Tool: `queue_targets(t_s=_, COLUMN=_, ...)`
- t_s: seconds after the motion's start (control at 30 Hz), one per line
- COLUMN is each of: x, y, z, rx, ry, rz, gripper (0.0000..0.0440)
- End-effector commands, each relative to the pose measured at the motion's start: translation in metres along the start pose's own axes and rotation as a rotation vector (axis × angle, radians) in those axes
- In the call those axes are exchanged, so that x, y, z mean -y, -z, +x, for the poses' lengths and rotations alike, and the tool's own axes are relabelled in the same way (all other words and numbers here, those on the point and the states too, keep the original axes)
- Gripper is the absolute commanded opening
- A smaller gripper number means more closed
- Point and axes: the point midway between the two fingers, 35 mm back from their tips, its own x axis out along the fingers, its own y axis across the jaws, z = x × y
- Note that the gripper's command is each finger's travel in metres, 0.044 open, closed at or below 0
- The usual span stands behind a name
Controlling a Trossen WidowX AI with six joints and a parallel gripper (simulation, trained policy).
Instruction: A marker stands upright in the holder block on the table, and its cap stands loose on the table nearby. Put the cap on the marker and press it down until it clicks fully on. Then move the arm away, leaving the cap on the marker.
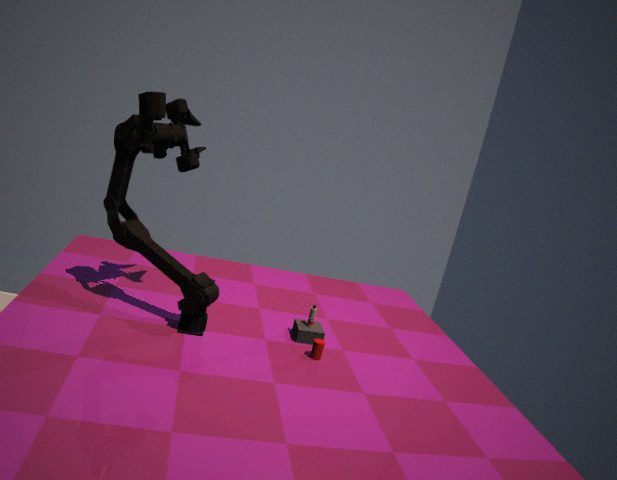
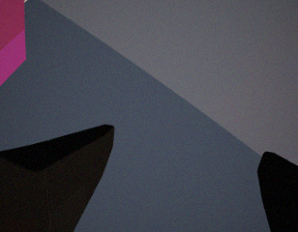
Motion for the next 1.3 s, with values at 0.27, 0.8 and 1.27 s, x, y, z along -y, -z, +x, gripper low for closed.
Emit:
queue_targets(t_s=0.27, x=-0.019, y=0.037, z=0.010, rx=0.005, ry=-0.051, rz=0.090, gripper=0.0320)
queue_targets(t_s=0.8, x=-0.045, y=0.075, z=0.020, rx=0.016, ry=-0.113, rz=0.183, gripper=0.0320)
queue_targets(t_s=1.27, x=-0.070, y=0.107, z=0.028, rx=0.029, ry=-0.171, rz=0.257, gripper=0.0321)
